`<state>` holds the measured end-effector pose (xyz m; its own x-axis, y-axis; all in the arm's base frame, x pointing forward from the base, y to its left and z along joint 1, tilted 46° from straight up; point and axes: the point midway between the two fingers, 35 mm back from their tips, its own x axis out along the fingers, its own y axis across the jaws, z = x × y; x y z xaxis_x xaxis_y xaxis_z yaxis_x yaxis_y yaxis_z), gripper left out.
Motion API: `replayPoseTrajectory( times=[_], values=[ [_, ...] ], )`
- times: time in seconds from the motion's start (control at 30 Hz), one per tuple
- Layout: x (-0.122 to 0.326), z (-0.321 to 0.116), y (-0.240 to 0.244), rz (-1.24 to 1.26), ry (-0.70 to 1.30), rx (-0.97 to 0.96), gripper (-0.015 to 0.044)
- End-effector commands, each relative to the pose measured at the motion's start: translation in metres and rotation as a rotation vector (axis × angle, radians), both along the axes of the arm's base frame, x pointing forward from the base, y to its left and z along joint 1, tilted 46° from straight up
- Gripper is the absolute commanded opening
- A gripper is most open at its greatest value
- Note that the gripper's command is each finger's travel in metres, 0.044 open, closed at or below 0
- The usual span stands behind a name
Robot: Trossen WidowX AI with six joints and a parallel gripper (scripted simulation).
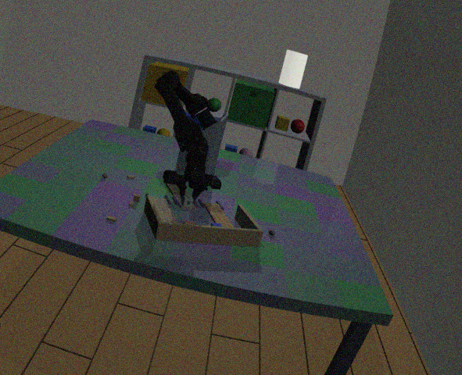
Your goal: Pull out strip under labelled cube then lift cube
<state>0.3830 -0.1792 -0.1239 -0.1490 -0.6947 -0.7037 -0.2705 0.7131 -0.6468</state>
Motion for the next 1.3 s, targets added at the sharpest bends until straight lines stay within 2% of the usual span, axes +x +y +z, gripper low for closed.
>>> replayPoseTrajectory(
  times=[0.0, 0.47, 1.07, 1.27],
  values=[
    [-0.009, 0.005, 0.010, 0.003, 0.005, 0.002, 0.0000],
    [-0.050, 0.028, 0.040, 0.005, 0.013, 0.002, 0.0000],
    [-0.100, 0.030, 0.049, 0.005, 0.016, 0.003, 0.0000],
    [-0.099, 0.040, 0.059, 0.005, 0.016, 0.004, 0.0000]
  ],
)
